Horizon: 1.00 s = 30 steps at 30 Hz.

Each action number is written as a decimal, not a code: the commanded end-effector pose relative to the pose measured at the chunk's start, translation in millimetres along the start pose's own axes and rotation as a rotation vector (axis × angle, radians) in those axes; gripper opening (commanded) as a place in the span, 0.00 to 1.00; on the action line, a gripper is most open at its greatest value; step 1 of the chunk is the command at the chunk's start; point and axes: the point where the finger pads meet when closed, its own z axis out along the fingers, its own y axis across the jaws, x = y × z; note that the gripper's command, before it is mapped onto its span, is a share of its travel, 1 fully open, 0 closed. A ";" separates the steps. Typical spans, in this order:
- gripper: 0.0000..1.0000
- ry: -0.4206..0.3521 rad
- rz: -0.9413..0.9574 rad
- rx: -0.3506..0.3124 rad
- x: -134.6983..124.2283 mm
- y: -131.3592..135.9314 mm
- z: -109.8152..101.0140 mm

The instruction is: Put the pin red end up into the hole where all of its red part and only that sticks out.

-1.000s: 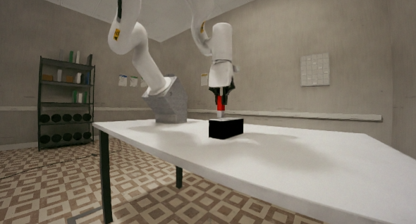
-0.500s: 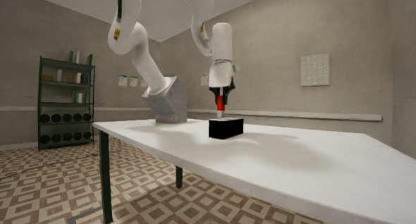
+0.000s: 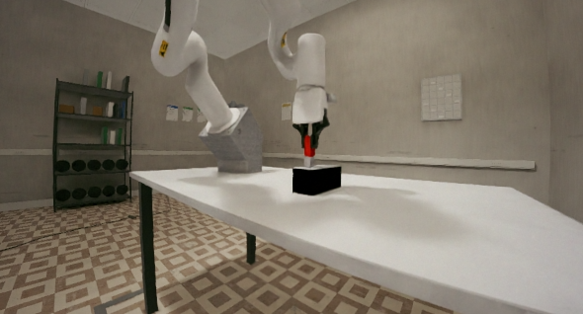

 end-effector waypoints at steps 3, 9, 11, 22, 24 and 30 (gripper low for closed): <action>0.00 0.000 0.001 -0.002 0.0 0.8 -0.6; 0.00 0.000 0.001 -0.002 0.0 0.8 -0.6; 0.00 0.000 0.001 -0.002 0.0 0.8 -0.6; 0.00 0.000 0.001 -0.002 0.8 0.3 -0.7; 0.00 0.000 0.001 -0.002 0.8 0.3 -0.7; 0.00 0.000 0.001 -0.002 0.0 1.3 3.3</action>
